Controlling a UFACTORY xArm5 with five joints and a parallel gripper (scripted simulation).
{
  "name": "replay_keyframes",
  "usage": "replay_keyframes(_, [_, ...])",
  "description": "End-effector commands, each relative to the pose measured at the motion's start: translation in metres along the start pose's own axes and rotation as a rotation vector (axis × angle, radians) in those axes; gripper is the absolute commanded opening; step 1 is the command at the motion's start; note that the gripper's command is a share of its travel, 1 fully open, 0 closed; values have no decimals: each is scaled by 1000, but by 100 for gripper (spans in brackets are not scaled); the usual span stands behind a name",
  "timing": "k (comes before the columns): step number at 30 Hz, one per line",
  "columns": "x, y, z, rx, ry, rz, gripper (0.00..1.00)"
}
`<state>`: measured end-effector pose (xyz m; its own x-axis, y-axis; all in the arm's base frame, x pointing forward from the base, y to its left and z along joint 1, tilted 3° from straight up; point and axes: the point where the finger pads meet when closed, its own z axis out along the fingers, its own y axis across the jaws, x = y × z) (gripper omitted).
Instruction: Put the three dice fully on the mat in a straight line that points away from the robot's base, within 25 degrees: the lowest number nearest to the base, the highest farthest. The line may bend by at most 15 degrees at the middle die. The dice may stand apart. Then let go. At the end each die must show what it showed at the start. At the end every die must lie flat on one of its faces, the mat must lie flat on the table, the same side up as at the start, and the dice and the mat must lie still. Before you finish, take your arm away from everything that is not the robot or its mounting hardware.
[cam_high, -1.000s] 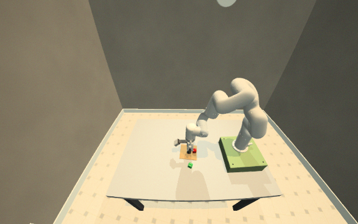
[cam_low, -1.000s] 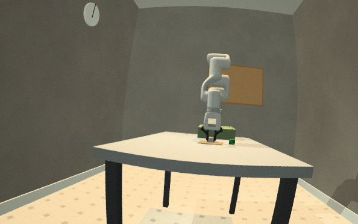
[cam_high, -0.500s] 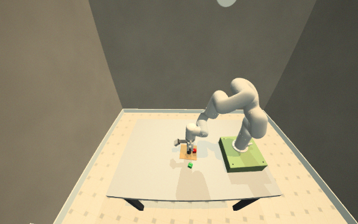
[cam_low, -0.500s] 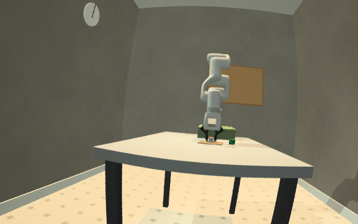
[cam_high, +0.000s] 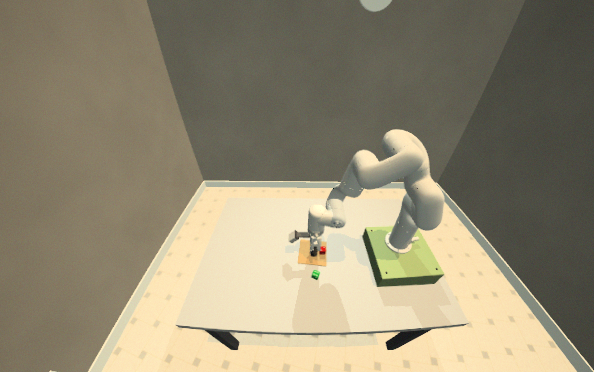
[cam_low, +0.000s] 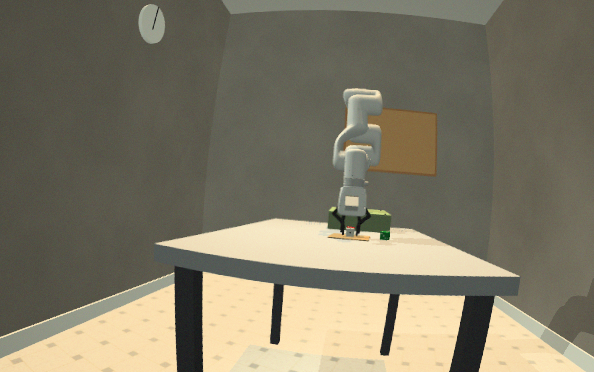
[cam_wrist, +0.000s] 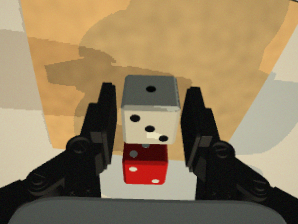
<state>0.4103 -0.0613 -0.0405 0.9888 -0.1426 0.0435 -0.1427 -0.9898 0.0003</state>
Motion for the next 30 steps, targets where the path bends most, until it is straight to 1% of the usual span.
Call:
replay_keyframes(1, [1,0,-4,0,4,0,47])
replay_keyframes(5, [1,0,-14,0,4,0,47])
replay_keyframes(10, [1,0,-38,0,4,0,47])
replay_keyframes(12, [1,0,-38,0,4,0,47])
replay_keyframes(17, [1,0,-65,0,4,0,47])
replay_keyframes(21, [1,0,-82,0,4,0,47])
replay_keyframes(25, [1,0,-89,0,4,0,47])
replay_keyframes(30, [1,0,-90,0,4,0,47])
